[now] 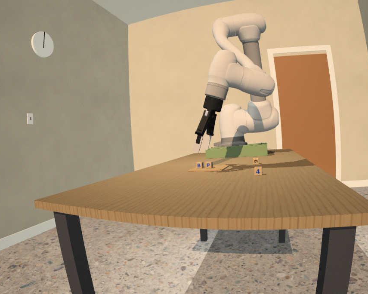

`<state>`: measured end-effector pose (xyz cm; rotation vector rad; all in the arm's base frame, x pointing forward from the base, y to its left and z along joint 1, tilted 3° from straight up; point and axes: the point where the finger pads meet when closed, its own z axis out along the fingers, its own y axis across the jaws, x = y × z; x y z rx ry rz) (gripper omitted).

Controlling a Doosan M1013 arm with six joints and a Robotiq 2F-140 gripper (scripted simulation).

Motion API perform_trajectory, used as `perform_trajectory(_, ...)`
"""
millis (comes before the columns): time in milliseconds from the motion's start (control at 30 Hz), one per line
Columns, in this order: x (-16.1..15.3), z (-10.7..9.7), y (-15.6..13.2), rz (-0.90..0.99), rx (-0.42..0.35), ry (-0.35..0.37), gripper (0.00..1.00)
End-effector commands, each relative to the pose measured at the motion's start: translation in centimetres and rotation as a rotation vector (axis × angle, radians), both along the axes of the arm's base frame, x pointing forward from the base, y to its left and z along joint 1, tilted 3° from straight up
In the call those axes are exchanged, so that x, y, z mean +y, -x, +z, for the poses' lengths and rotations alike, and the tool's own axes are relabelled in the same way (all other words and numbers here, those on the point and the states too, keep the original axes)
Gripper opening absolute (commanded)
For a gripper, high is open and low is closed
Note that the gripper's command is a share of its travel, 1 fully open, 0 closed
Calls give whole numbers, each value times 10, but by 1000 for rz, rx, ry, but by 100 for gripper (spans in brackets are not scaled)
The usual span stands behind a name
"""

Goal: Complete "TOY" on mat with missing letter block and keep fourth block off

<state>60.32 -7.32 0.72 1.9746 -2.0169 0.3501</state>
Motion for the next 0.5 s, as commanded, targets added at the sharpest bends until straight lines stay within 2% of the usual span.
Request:
perform_trajectory(0, -3, -2, 5, 1, 5, 1, 100)
perform_trajectory(233, -3, -2, 5, 1, 5, 1, 100)
perform_trajectory(300, 8, 2, -10, -6, -2, -12, 100)
perform_trajectory(367, 45, 9, -48, -30, -9, -65, 100)
perform_trajectory(433, 64, 12, -67, -39, -12, -93, 100)
perform_trajectory(467, 64, 12, -67, -39, -12, -93, 100)
